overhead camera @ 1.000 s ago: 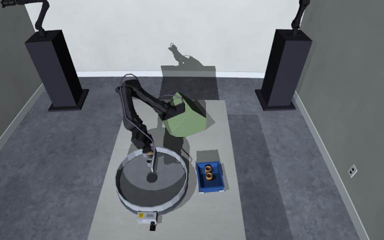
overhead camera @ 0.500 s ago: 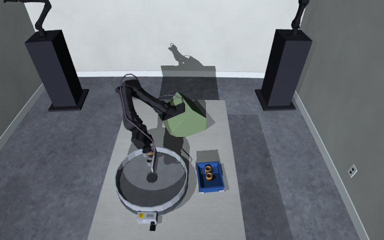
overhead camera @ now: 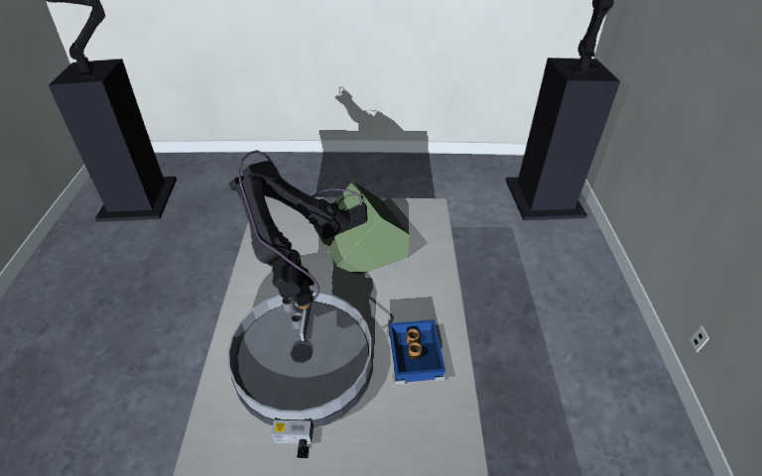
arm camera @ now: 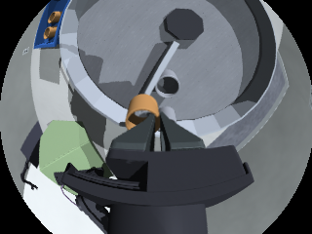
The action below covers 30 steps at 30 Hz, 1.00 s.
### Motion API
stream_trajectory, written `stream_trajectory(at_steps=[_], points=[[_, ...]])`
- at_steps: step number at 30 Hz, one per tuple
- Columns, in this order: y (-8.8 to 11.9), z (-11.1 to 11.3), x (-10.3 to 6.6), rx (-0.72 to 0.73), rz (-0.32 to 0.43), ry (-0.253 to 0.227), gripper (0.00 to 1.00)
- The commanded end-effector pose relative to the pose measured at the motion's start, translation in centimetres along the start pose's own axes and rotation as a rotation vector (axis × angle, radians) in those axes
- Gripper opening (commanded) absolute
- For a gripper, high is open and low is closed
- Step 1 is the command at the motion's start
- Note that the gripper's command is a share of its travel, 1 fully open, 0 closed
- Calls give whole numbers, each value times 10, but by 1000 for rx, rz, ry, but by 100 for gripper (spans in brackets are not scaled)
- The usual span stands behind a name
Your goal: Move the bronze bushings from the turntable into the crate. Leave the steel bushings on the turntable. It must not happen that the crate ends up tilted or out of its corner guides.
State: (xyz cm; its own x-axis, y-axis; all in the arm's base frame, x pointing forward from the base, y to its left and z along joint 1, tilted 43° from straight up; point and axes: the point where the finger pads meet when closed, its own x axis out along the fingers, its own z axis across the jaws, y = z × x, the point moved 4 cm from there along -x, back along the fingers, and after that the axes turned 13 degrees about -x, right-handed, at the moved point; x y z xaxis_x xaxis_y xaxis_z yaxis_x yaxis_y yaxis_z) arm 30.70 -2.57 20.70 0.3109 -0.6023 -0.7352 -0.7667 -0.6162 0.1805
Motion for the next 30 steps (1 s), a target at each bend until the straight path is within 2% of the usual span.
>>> stream_trajectory(at_steps=[1, 4, 7, 21, 23, 30], points=[[-19, 0, -15, -35, -37, 25, 0], [-33, 10, -16, -97, -37, 26, 0], [-39, 13, -16, -122, -37, 26, 0], [-130, 79, -19, -486, -40, 28, 0], [-130, 79, -19, -486, -40, 28, 0], [-179, 116, -21, -684, -42, 24, 0]])
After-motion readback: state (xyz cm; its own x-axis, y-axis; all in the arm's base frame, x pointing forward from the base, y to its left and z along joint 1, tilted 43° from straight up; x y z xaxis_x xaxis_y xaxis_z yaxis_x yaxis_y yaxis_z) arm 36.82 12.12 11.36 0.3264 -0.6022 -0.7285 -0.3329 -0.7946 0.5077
